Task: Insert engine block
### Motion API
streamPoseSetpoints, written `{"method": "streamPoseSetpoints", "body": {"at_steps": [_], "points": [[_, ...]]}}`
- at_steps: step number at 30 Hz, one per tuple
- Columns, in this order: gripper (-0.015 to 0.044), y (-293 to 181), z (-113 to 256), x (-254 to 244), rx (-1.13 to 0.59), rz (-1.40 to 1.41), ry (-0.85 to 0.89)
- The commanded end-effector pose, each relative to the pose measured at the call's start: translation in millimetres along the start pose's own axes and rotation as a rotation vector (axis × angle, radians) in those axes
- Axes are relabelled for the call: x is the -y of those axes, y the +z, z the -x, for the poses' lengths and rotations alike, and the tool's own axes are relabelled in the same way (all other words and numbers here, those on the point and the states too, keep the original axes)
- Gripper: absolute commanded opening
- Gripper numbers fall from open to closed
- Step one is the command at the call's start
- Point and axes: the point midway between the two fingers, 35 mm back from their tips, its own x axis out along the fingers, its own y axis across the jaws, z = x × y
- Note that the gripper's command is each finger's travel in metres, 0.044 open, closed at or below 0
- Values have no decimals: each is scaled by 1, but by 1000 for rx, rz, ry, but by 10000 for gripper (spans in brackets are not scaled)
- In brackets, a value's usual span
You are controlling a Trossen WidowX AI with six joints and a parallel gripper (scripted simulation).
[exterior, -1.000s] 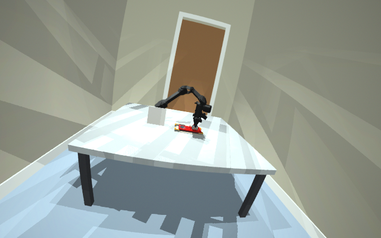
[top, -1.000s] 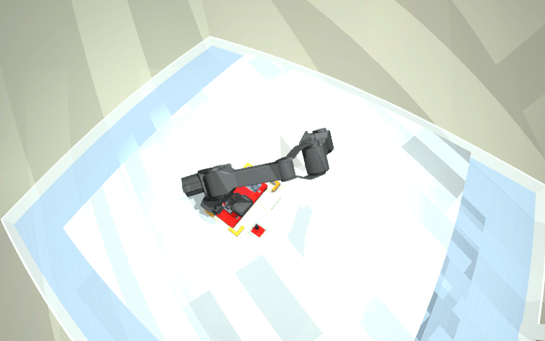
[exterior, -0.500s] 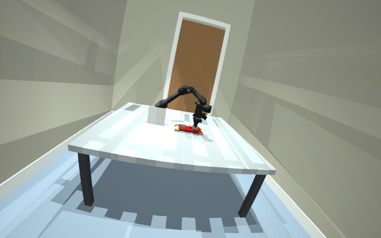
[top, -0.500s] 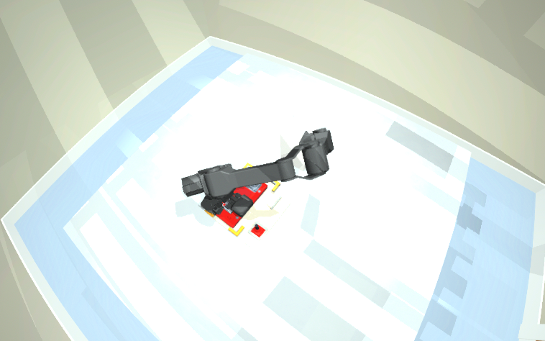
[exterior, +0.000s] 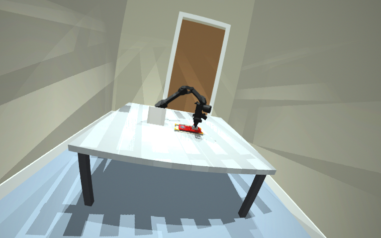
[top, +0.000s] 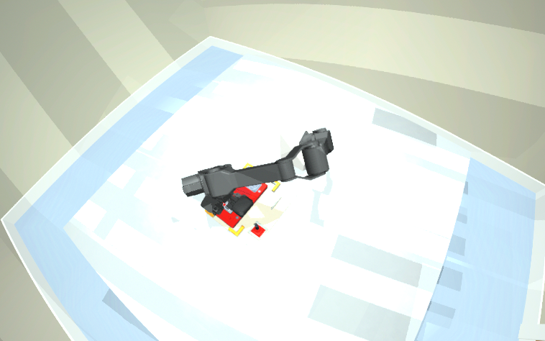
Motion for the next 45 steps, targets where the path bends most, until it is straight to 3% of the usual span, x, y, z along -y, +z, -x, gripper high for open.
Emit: {"method": "streamPoseSetpoints", "body": {"at_steps": [1,38,45], "points": [[159,0,-1,0,2,-5,3],[159,0,-3,0,2,-5,4],[343,0,-2,0,0,0,0]]}}
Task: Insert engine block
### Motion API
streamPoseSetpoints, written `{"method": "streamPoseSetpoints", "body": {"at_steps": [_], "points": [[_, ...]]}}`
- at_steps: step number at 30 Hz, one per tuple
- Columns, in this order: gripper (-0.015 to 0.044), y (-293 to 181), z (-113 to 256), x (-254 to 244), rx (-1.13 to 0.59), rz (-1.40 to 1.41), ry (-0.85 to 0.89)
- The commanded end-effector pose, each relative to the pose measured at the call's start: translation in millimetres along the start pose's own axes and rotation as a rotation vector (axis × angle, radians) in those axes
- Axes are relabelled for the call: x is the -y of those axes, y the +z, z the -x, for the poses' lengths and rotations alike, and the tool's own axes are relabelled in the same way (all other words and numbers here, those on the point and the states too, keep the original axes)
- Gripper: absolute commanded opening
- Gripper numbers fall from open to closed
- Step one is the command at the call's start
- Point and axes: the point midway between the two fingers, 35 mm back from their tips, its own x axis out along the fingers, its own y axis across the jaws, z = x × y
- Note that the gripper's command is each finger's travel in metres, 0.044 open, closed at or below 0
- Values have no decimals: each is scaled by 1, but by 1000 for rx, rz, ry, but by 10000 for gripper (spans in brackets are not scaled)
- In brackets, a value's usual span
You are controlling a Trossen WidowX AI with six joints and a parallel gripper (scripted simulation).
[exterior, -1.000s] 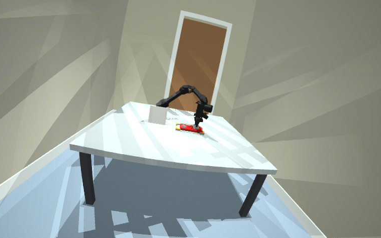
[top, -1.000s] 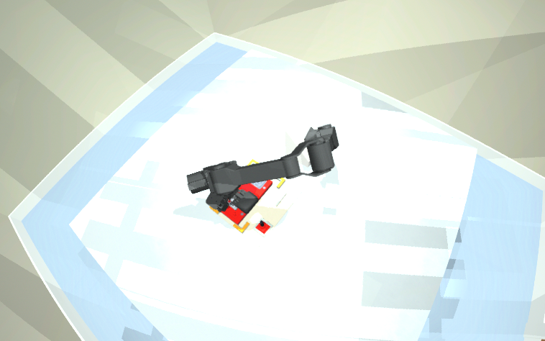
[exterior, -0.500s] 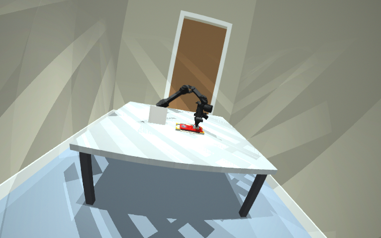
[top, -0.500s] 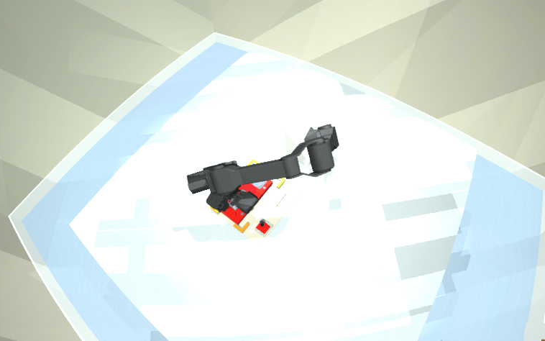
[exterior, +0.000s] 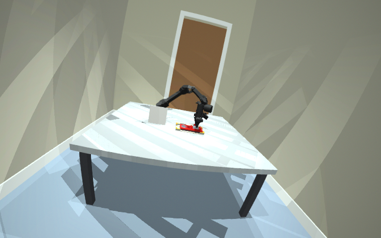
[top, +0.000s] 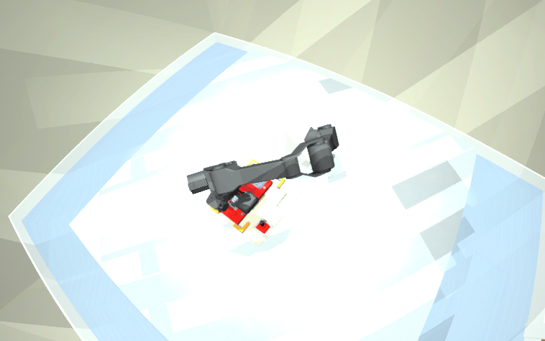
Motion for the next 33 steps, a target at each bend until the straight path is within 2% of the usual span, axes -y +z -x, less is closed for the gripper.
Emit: {"method": "streamPoseSetpoints", "body": {"at_steps": [1,4,24,33], "points": [[369,0,0,0,0,0,-1],[440,0,0,0,0,0,-1],[440,-2,13,1,2,-5,2],[204,-2,13,1,2,-5,2]]}}
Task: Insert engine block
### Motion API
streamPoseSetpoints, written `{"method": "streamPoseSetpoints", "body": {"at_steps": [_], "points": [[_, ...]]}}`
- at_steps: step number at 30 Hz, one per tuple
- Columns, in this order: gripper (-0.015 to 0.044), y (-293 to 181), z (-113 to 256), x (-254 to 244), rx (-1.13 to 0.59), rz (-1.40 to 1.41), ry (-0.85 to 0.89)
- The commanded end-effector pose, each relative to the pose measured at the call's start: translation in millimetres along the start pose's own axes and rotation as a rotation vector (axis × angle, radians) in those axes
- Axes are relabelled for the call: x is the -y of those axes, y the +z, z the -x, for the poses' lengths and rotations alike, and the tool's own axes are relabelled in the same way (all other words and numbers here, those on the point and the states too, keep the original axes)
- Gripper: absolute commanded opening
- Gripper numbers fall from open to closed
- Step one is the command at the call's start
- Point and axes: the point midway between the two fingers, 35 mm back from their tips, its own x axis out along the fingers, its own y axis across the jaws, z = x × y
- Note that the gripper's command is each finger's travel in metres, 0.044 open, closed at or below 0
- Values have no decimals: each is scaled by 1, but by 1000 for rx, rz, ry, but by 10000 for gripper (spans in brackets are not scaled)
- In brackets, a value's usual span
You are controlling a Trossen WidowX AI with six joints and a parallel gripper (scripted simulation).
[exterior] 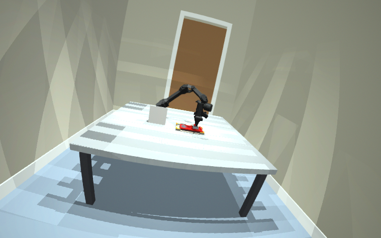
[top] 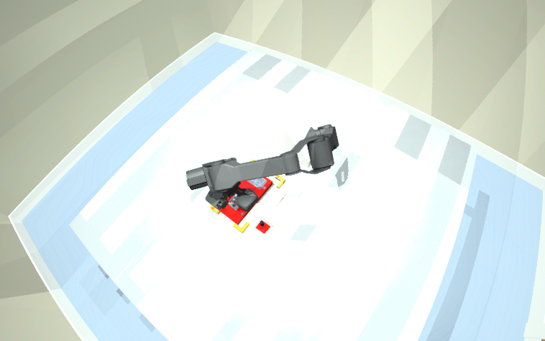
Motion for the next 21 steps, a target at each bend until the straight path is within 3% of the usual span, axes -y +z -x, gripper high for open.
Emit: {"method": "streamPoseSetpoints", "body": {"at_steps": [1,8,21], "points": [[177,1,2,0,3,8,-6],[0,1,2,0,3,8,-6],[0,1,2,0,3,8,-6]]}}
